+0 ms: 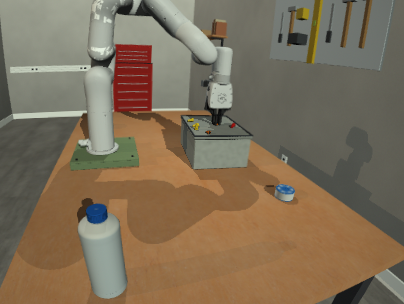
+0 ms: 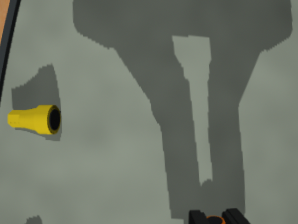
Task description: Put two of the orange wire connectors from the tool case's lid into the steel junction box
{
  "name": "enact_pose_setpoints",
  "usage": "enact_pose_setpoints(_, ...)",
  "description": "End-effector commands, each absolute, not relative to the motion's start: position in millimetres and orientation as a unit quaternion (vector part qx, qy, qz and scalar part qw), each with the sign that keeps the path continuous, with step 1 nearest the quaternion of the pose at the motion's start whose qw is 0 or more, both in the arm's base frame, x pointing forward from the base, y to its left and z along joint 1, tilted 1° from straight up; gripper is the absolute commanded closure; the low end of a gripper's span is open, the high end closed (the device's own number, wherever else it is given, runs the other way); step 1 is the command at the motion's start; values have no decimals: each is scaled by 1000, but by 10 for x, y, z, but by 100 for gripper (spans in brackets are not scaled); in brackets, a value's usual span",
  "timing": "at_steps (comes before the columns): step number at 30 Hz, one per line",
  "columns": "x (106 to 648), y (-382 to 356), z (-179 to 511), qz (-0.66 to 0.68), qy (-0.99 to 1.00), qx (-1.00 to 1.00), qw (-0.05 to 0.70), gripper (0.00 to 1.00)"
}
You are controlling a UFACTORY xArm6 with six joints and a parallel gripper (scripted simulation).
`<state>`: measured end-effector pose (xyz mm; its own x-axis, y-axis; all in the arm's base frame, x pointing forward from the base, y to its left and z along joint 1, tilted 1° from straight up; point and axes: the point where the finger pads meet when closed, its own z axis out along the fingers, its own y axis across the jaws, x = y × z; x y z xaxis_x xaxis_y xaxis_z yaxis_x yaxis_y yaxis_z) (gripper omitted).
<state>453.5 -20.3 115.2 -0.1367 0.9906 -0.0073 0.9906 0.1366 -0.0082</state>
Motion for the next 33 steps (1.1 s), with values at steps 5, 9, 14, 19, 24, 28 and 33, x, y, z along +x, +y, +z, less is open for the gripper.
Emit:
enact_pose_setpoints(5, 4548, -204, 1167, -4, 754, 657, 2, 97)
enact_pose_setpoints(9, 4548, -204, 1167, -4, 754, 657, 2, 97)
enact_pose_setpoints(14, 4548, -204, 1167, -4, 754, 657, 2, 97)
enact_pose_setpoints(19, 4548, -204, 1200, -4, 754, 657, 2, 97)
enact_pose_setpoints(24, 4548, -202, 1354, -4, 754, 657, 2, 97)
enact_pose_setpoints(28, 4549, -201, 1493, -4, 754, 657, 2, 97)
enact_pose_setpoints(33, 4549, -199, 1679, -4, 754, 657, 2, 97)
